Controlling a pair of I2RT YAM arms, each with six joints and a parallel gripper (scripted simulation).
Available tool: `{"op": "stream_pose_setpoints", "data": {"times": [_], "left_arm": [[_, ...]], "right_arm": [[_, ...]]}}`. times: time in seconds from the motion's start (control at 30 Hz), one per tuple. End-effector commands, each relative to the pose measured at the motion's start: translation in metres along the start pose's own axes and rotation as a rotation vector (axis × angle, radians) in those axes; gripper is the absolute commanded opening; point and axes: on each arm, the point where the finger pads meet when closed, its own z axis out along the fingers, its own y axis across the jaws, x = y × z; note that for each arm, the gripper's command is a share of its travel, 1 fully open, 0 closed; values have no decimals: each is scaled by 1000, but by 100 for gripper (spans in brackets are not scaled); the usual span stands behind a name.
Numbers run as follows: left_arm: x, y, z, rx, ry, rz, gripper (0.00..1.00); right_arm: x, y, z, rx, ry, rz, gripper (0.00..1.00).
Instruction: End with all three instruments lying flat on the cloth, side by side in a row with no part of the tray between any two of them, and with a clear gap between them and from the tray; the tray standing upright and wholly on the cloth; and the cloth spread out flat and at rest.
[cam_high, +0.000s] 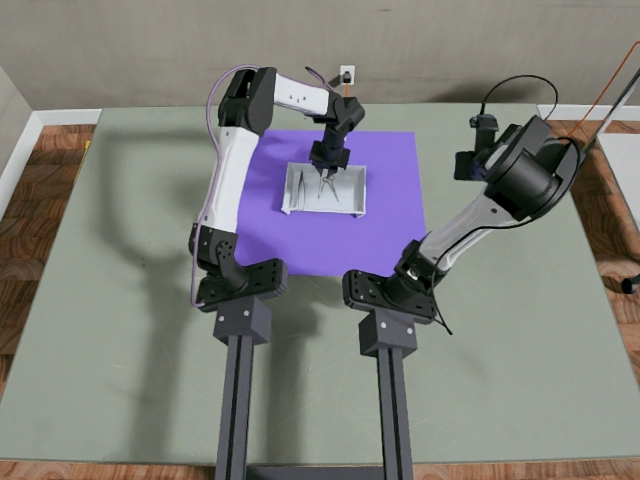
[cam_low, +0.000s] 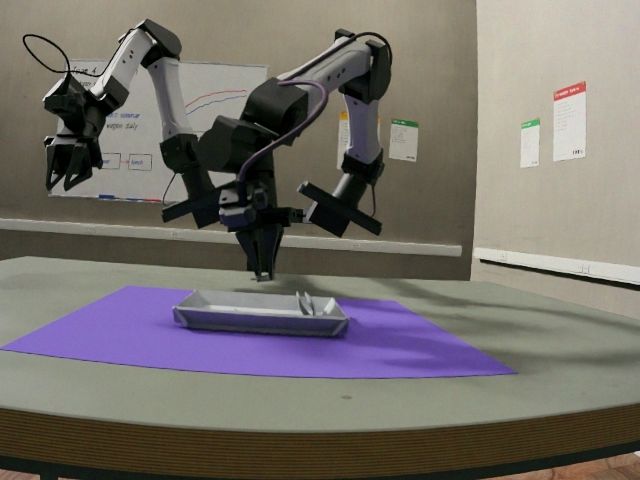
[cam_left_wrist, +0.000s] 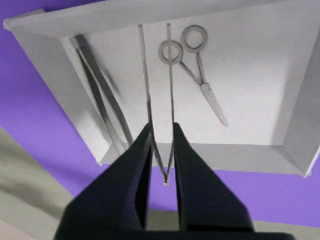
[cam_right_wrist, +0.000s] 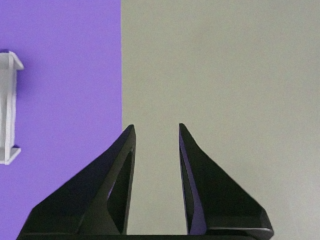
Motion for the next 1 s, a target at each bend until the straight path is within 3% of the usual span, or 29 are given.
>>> {"op": "stream_pose_setpoints", "data": {"times": [0.0,0.43,0.47,0.53,0.63,0.73,0.77,0.97], "left_arm": [[-11,-3,-35,21,-45,-4,0],[-8,0,-49,18,-37,0,0],[0,5,-32,1,5,0,0],[-8,1,-57,21,-42,-1,0],[-9,3,-61,20,-42,-3,0],[-1,6,-45,4,-6,0,0],[23,-15,-29,-8,42,59,0],[21,-38,-36,74,-21,-47,0]], "right_arm": [[-6,-2,-2,6,-16,-6,33],[-6,-2,-2,6,-16,-6,33],[-6,-2,-2,6,-16,-6,33],[-6,-2,-2,6,-16,-6,33],[-6,-2,-2,6,-16,-6,33],[-6,-2,-2,6,-16,-6,33],[-6,-2,-2,6,-16,-6,33],[-6,-2,-2,6,-16,-6,33]]}}
